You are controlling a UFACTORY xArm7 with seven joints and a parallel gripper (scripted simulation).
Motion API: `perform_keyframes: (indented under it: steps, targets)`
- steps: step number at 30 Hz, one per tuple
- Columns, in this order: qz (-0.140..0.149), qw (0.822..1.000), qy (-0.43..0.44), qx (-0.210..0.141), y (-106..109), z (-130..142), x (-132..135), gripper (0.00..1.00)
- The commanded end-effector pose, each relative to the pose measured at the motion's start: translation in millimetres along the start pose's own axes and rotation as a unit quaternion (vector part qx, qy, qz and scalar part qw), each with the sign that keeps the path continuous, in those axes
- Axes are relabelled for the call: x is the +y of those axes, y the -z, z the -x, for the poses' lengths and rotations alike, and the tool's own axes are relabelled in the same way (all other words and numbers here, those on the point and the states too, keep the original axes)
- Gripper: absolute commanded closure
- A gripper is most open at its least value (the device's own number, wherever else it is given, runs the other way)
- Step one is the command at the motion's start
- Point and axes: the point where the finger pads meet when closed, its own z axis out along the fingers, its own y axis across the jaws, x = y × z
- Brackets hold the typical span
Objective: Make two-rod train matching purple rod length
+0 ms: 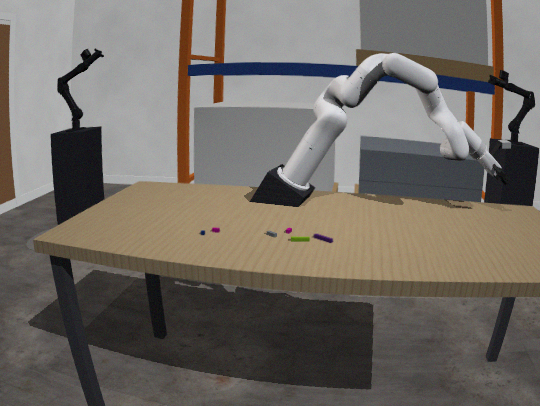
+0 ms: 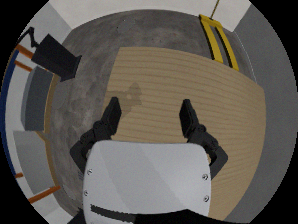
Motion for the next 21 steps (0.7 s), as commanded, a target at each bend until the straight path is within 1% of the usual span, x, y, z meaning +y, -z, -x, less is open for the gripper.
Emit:
perform_keyframes:
  steps: [1, 7, 9, 10, 21]
  targets:
    - [0.036, 0.999, -0.005, -0.017, 6, 11, 44, 0.00]
    - [0.070, 0.997, -0.012, -0.037, 15, 25, 85, 0.00]
    - [0.070, 0.997, -0.012, -0.037, 15, 25, 85, 0.00]
    - [0.086, 0.995, -0.016, -0.047, 20, 32, 105, 0.00]
    - [0.142, 0.986, -0.033, -0.083, 45, 60, 174, 0.00]
